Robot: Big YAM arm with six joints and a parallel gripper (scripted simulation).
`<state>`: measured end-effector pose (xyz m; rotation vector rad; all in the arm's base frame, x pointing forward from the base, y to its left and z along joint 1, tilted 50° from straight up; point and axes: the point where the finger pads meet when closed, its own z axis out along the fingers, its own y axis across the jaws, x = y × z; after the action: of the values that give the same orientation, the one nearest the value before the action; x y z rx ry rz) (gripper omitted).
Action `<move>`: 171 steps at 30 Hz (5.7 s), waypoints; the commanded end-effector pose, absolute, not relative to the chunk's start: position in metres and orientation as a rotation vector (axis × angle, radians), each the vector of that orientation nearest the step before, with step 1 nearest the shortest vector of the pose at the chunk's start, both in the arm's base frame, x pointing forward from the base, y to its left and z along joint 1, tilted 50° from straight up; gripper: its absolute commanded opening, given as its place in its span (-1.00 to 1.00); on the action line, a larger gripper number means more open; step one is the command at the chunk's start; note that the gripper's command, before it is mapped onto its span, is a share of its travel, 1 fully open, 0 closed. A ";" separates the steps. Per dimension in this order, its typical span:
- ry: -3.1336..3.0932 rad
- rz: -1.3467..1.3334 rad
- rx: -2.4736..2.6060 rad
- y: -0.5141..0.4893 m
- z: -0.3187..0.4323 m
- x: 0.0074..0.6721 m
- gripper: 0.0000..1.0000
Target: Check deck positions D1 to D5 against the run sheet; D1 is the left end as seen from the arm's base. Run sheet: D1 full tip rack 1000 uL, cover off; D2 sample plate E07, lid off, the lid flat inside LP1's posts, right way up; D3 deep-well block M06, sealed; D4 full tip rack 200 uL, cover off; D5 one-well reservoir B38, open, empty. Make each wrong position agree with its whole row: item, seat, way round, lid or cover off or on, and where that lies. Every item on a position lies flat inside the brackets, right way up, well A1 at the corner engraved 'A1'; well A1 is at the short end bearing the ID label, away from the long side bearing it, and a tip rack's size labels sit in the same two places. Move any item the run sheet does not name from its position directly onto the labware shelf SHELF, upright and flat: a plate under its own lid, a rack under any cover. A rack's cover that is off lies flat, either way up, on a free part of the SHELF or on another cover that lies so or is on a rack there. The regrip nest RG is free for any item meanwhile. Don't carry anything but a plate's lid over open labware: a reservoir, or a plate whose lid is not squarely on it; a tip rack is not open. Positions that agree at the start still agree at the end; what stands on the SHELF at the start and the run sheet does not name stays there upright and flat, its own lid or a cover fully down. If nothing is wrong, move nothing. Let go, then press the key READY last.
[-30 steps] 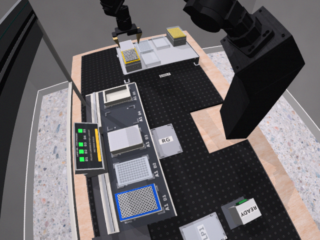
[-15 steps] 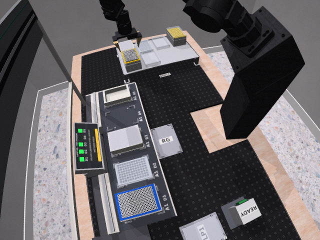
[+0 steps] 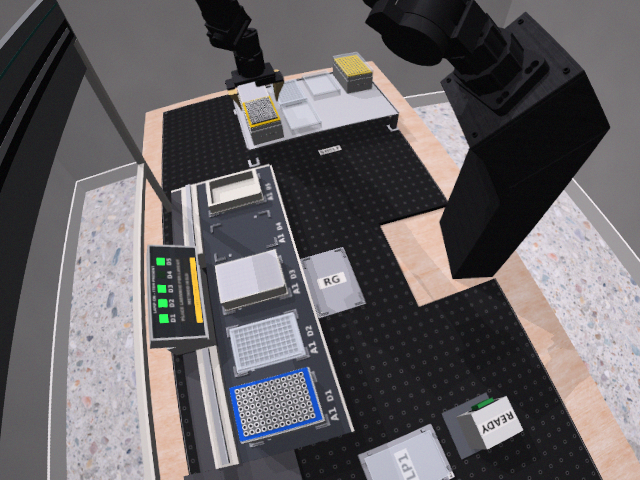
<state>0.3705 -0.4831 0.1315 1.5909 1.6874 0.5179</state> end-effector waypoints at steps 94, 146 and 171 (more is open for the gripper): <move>1.658 0.487 1.582 -0.505 0.121 0.390 -1.00; 1.661 0.489 1.585 -0.485 0.166 0.333 -1.00; 1.660 0.484 1.579 -0.478 0.193 0.306 -1.00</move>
<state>0.3250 -0.4706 0.1665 1.5961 1.6910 0.5254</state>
